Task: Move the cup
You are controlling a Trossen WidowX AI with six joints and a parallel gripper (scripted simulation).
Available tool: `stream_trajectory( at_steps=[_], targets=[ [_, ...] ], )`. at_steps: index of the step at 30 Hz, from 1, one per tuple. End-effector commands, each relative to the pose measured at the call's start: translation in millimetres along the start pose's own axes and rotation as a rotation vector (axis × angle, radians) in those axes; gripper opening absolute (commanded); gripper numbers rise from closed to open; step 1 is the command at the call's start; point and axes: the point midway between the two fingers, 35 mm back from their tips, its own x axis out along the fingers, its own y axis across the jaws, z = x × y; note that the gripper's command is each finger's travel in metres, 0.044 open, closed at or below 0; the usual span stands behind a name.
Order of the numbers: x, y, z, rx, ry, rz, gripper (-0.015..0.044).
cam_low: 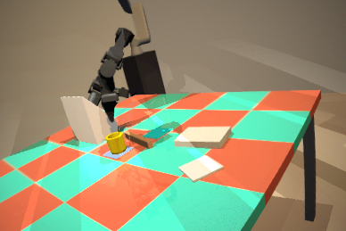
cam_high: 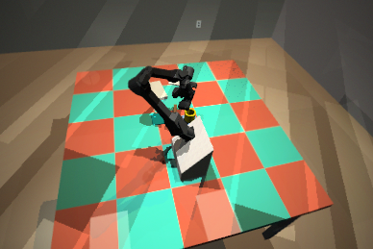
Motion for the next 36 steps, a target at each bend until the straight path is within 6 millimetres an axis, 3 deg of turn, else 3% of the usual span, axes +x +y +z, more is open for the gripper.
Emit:
stream_trajectory(
  at_steps=[1,3,12,36],
  targets=[
    [17.2,28.2,-12.5,-0.031,-0.108,0.177,0.0167],
    [22.7,40.6,-15.4,-0.034,-0.160,0.244,0.0167],
    [26.1,40.6,-13.2,-0.034,-0.167,0.252,0.0167],
    [63.8,48.6,-6.3,-0.033,-0.166,0.251,0.0167]
  ],
)
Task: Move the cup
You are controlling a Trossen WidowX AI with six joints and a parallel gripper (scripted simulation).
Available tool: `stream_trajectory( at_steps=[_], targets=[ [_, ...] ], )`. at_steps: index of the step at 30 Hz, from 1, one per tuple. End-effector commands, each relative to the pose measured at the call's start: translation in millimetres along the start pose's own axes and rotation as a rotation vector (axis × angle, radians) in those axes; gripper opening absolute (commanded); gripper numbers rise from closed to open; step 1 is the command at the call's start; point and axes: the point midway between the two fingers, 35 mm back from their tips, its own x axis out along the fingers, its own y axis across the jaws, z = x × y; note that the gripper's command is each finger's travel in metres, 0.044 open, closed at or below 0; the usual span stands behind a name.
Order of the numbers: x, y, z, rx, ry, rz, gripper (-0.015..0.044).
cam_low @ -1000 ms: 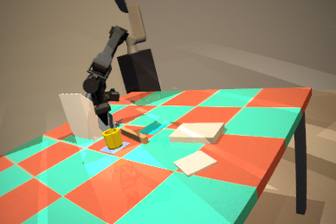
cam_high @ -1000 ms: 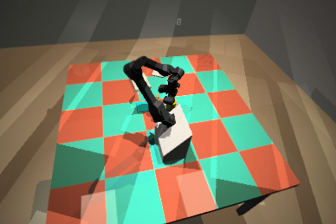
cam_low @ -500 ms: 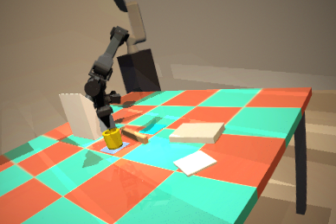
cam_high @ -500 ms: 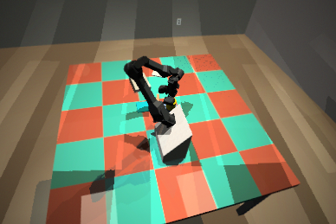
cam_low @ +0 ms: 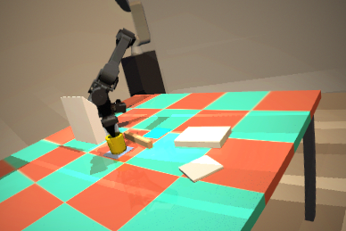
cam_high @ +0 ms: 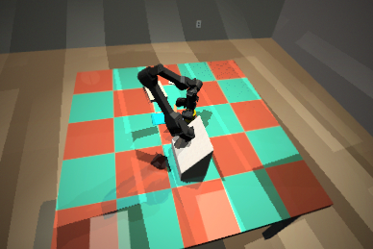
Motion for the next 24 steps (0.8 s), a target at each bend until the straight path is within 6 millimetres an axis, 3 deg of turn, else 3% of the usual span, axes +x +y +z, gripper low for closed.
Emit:
stream_trajectory(
  at_steps=[1,16,24],
  targets=[
    [6.1,1.2,0.1,0.005,-0.004,0.003,0.0167],
    [25.6,3.6,0.9,0.005,-0.008,0.006,0.0167],
    [23.8,2.8,0.8,-0.001,-0.004,0.005,0.0113]
  ],
)
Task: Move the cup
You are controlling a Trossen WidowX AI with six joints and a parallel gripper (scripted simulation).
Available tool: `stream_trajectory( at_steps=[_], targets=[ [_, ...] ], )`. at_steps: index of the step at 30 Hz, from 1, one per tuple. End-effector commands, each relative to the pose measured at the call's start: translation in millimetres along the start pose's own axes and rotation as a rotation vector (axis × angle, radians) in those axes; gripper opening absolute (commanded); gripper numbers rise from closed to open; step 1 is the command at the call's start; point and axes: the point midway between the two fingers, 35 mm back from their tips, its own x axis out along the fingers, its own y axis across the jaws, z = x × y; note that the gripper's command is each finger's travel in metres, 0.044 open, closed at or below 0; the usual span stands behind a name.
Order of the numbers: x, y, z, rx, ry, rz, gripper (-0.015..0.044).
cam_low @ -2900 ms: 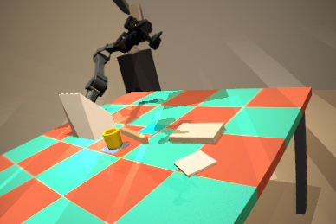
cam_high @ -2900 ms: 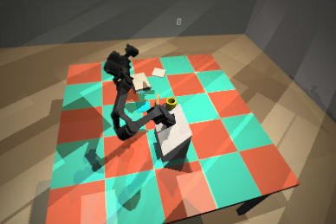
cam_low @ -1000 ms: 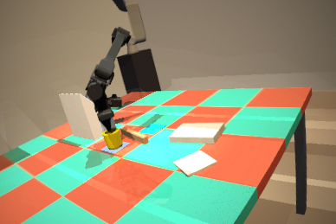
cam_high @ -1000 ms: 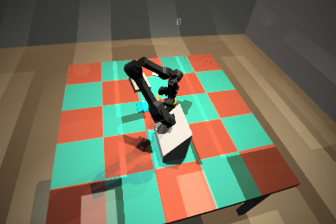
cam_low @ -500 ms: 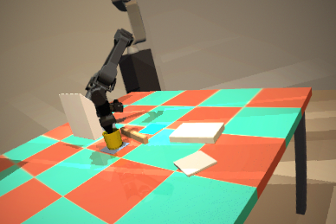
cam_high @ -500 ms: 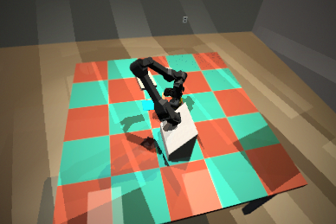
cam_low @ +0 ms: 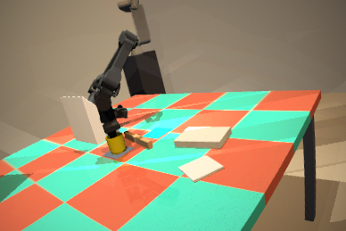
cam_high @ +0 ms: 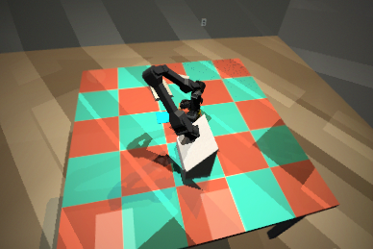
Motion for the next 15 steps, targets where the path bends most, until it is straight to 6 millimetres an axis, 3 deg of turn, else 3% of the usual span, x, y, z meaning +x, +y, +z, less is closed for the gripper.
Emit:
stream_trajectory(
  at_steps=[1,15],
  targets=[
    [-0.4,-0.3,0.1,-0.001,0.000,-0.001,0.0107],
    [-0.4,-0.3,0.1,-0.001,0.000,-0.001,0.0000]
  ],
)
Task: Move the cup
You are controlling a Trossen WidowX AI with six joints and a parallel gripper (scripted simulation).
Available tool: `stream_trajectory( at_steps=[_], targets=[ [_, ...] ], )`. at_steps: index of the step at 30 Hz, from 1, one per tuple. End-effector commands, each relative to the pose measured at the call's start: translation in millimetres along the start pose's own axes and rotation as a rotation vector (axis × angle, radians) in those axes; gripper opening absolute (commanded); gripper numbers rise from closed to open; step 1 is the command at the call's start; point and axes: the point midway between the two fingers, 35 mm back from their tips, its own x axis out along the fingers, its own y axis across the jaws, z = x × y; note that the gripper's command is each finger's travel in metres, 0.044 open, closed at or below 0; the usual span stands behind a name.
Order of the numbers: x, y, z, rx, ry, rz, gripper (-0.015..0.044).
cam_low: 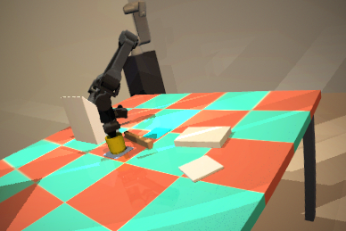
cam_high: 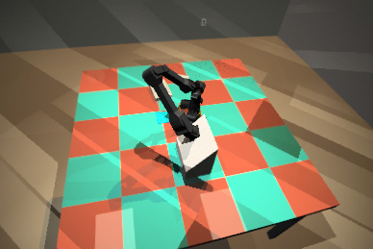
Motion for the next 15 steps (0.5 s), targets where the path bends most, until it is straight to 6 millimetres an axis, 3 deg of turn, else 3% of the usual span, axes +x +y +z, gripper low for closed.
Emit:
stream_trajectory(
  at_steps=[1,15],
  targets=[
    [-0.9,-0.3,0.1,-0.001,0.000,-0.001,0.0000],
    [-39.2,-0.5,-1.2,0.003,0.002,-0.003,0.0000]
  ],
)
